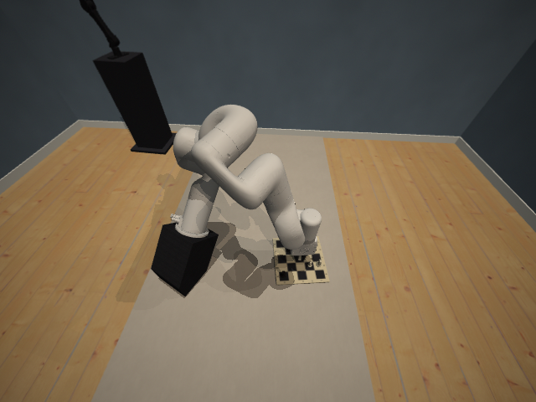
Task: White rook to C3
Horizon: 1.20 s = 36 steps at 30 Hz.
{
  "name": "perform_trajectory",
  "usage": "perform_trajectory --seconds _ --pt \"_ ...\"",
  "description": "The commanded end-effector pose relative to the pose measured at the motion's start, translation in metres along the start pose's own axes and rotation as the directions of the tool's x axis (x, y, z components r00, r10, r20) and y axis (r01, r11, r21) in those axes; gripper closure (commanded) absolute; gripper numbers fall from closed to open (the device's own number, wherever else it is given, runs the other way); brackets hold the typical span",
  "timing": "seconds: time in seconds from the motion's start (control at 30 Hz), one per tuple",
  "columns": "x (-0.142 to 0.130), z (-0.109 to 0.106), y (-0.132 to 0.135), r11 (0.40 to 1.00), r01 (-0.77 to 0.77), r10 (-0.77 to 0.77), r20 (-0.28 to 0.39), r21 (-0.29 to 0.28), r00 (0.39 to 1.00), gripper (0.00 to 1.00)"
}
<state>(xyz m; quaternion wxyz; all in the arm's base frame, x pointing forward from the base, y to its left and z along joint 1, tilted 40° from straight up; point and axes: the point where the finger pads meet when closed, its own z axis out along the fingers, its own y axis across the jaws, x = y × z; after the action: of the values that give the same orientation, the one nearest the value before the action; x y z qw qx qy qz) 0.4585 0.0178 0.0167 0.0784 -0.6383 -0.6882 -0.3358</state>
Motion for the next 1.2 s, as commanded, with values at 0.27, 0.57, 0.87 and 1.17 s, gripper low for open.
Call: perform_trajectory --seconds 0.27,0.57,0.87,1.17 --pt "-0.001 -0.001 0.001 1.000 0.000 0.000 0.002 -0.002 1.000 0.63" --pt "-0.001 -0.004 0.001 1.000 0.000 0.000 0.002 -0.002 1.000 0.63" --pt "-0.001 -0.028 0.001 1.000 0.000 0.000 0.002 -0.002 1.000 0.63" --pt "-0.001 -0.075 0.001 1.000 0.000 0.000 0.002 -0.002 1.000 0.63"
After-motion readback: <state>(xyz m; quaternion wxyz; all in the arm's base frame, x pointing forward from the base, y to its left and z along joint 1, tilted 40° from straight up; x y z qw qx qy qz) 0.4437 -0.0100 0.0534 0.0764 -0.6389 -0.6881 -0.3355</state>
